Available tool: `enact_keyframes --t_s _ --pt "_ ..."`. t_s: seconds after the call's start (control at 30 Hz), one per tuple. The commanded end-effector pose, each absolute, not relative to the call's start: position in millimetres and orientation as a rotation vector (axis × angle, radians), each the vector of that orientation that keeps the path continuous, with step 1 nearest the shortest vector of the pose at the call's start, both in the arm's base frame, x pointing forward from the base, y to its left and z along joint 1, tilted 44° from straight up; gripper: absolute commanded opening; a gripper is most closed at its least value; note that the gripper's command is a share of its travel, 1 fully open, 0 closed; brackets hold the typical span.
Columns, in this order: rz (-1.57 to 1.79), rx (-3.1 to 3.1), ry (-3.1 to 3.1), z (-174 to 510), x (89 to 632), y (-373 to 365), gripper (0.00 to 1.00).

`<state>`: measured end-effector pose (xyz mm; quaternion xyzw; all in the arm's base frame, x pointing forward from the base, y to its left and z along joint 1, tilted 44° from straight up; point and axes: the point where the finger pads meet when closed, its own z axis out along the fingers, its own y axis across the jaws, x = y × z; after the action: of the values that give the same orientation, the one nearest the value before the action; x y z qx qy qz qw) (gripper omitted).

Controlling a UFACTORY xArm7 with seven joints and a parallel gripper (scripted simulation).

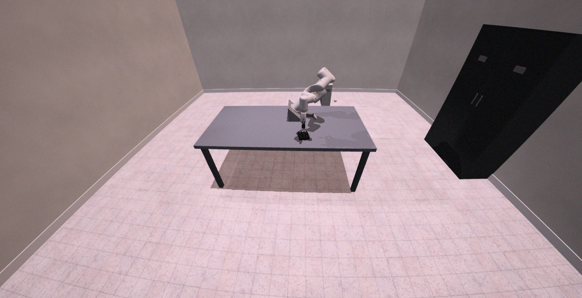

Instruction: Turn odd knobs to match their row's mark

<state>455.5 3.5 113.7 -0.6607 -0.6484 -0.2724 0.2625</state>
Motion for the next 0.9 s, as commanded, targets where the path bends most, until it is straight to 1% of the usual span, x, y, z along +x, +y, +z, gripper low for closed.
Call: enact_keyframes --t_s 0.0,0.87 --pt "-0.74 -1.791 -1.754 128.3 456.1 -11.5 1.0" --pt "-0.74 -1.791 -1.754 132.7 455.9 -15.9 1.0"
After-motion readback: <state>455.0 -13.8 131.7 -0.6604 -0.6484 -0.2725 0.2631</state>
